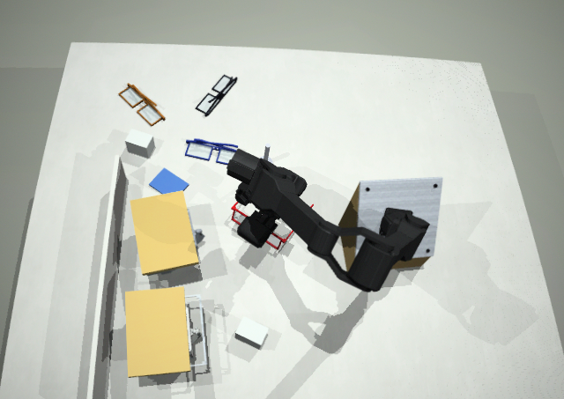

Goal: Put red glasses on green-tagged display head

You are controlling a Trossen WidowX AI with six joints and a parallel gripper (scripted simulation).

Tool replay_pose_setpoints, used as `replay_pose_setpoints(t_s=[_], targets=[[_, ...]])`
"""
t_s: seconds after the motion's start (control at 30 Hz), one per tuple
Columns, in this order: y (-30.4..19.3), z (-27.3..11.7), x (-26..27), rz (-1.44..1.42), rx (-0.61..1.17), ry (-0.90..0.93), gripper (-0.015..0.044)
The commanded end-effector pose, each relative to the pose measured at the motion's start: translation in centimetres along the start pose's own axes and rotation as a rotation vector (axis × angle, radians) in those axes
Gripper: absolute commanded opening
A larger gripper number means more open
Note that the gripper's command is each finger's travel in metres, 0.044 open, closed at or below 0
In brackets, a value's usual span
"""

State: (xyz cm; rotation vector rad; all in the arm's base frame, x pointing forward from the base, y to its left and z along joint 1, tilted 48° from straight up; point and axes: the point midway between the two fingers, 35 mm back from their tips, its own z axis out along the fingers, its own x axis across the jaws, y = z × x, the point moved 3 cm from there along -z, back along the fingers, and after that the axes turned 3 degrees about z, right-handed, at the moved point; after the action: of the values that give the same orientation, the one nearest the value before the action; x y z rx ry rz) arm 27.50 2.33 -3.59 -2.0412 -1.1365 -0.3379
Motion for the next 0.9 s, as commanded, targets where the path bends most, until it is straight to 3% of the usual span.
replay_pose_setpoints(t_s=[0.0,0.87], targets=[[0.0,0.0,-0.1,-0.005,-0.001,-0.007,0.014],[0.1,4.0,-0.1,-0.004,-0.002,-0.007,0.014]])
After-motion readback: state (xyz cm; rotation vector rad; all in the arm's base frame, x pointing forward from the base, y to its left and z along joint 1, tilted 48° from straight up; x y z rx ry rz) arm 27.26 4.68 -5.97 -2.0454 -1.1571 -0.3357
